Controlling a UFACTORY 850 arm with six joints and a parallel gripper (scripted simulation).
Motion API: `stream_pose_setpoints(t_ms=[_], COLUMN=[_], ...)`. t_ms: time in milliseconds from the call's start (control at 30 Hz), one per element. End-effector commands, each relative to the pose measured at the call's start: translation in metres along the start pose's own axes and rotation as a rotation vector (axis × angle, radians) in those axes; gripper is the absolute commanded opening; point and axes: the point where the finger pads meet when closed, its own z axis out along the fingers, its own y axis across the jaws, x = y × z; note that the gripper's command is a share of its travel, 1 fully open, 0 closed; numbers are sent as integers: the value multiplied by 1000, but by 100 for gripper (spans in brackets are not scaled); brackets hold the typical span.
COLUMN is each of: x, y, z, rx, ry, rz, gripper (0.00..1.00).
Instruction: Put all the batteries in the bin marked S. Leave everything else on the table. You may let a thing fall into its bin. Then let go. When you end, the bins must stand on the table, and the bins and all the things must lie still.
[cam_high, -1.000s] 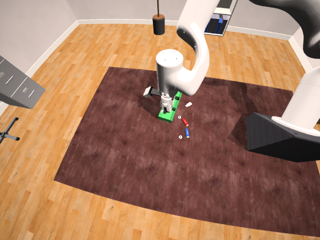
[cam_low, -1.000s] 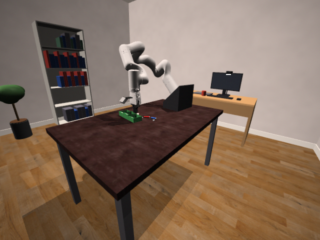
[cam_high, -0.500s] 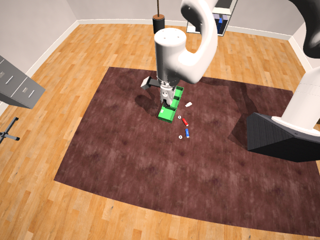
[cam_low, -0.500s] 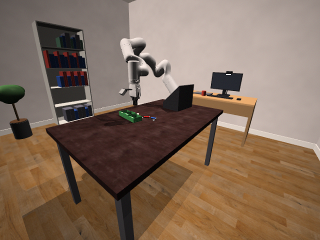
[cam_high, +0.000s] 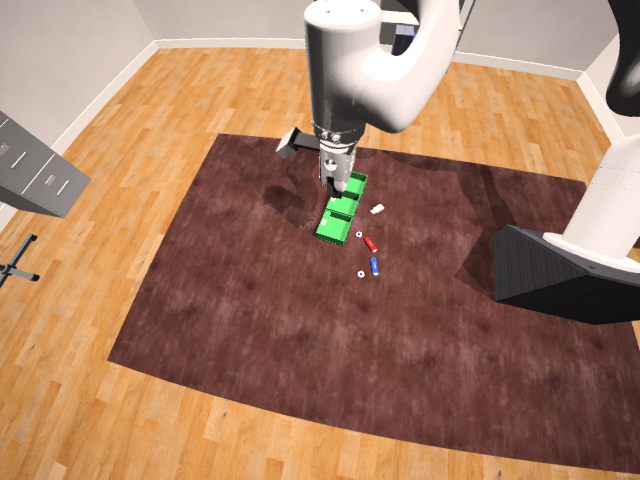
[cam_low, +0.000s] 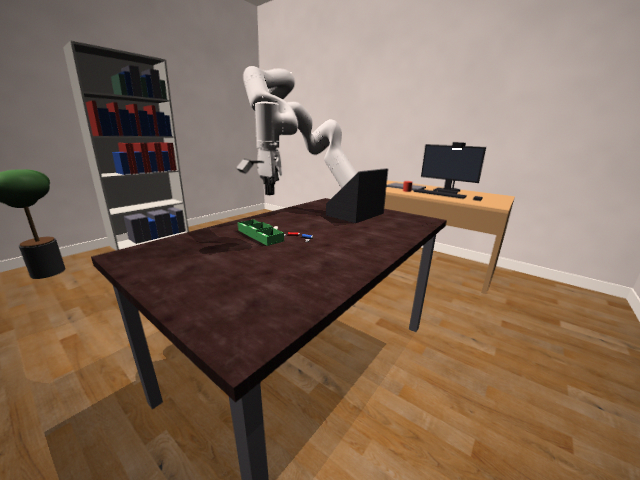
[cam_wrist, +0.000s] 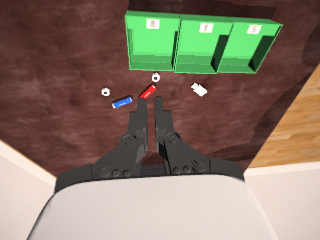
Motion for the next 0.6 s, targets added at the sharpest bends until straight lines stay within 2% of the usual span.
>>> stream_pose_setpoints(t_ms=[0, 100, 133, 200, 500, 567], x=[1, 1, -5, -17, -69, -69], y=[0, 0, -3, -9, -37, -37], z=[-3, -3, 2, 13, 59, 59], rx=[1, 1, 1, 1, -1, -1], ry=[2, 2, 2, 2, -1, -1], rz=[1, 1, -49, -149, -380, -380], gripper=[7, 7, 28, 28, 28, 28])
